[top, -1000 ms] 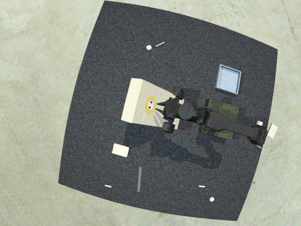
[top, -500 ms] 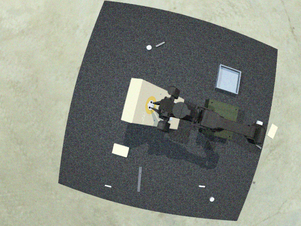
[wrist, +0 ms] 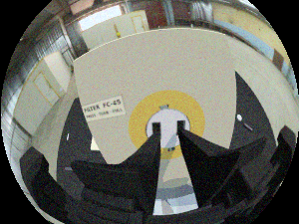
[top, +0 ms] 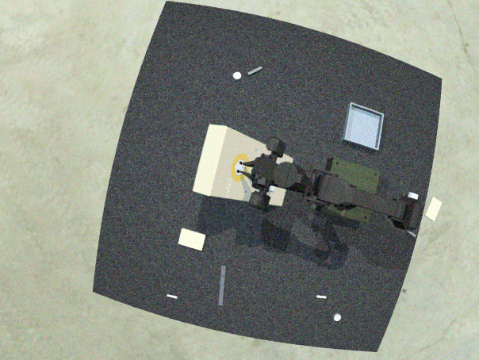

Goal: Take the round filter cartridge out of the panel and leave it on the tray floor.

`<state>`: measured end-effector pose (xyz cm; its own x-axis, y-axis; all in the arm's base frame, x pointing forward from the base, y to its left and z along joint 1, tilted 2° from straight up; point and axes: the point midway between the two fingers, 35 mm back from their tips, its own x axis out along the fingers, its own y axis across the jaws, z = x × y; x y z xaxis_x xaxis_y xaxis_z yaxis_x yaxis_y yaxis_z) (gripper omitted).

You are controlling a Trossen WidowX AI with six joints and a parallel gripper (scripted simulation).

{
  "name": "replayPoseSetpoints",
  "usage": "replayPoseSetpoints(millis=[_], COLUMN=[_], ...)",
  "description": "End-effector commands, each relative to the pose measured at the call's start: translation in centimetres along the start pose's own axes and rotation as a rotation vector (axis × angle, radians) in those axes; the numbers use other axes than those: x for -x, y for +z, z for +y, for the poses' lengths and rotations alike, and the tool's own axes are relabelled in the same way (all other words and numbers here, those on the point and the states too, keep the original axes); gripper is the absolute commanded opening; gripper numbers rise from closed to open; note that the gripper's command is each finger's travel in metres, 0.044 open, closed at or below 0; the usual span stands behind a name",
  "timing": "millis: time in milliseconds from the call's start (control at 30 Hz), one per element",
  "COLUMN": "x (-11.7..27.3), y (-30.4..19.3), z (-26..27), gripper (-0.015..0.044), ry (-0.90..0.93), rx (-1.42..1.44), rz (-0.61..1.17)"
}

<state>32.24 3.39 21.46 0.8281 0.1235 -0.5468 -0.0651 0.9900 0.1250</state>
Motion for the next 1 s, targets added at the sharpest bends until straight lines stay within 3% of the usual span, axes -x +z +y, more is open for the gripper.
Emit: replayPoseSetpoints(millis=[0,967], x=[-0.01,-0.72], y=[0.11,0.09], z=[-0.04,-0.03], gripper=[0.0091,0.0091], ry=[-0.003,-0.003], rx=[-0.004,-0.004], rz=[-0.002,-0.003])
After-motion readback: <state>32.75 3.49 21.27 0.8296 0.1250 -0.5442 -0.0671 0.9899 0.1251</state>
